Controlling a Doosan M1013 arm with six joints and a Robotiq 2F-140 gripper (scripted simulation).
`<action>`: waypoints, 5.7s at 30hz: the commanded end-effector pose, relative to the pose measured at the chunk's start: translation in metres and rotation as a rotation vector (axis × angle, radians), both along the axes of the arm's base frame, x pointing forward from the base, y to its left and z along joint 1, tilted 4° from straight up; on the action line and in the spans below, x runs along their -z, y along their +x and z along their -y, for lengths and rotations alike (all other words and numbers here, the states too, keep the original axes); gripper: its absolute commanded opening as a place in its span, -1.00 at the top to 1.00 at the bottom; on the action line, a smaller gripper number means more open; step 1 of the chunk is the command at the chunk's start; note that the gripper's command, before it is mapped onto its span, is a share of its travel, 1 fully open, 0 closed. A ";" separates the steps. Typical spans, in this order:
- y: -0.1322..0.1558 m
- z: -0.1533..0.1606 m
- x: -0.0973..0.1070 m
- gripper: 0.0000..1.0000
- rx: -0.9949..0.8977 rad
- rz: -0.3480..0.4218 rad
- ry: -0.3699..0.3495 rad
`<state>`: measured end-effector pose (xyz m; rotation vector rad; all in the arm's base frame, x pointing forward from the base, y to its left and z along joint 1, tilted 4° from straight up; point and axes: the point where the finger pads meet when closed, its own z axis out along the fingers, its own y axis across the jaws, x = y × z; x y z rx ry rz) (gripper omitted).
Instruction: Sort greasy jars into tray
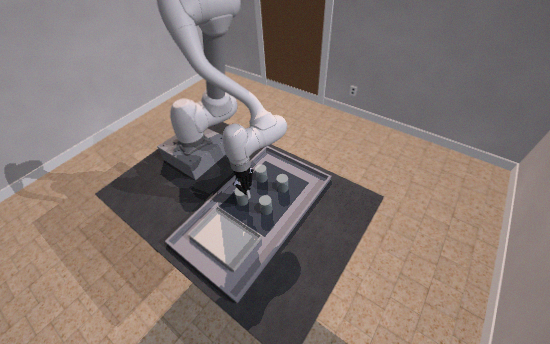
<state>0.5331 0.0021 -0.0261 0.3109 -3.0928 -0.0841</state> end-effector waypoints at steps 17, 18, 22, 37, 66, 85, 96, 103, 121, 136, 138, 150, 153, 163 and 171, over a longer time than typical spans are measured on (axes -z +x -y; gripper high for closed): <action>-0.002 0.000 0.000 1.00 0.000 0.000 0.000; -0.002 0.000 0.000 1.00 0.000 0.000 0.000; -0.003 0.000 0.000 1.00 0.000 0.000 0.000; -0.004 0.001 -0.002 1.00 0.000 0.000 0.000; -0.008 0.002 -0.005 1.00 0.000 0.000 0.000; -0.010 0.002 -0.007 1.00 0.000 0.000 0.000; -0.011 0.003 -0.008 1.00 0.000 0.000 0.000; -0.009 0.002 -0.008 1.00 0.000 0.000 0.000; 0.015 -0.003 0.000 1.00 0.000 0.000 0.000; 0.015 -0.003 0.000 1.00 0.000 0.000 0.000; 0.015 -0.003 0.000 1.00 0.000 0.000 0.000; 0.015 -0.003 0.000 1.00 0.000 0.000 0.000; 0.015 -0.003 0.000 1.00 0.000 0.000 0.000; 0.015 -0.003 0.000 1.00 0.000 0.000 0.000; 0.015 -0.003 0.000 1.00 0.000 0.000 0.000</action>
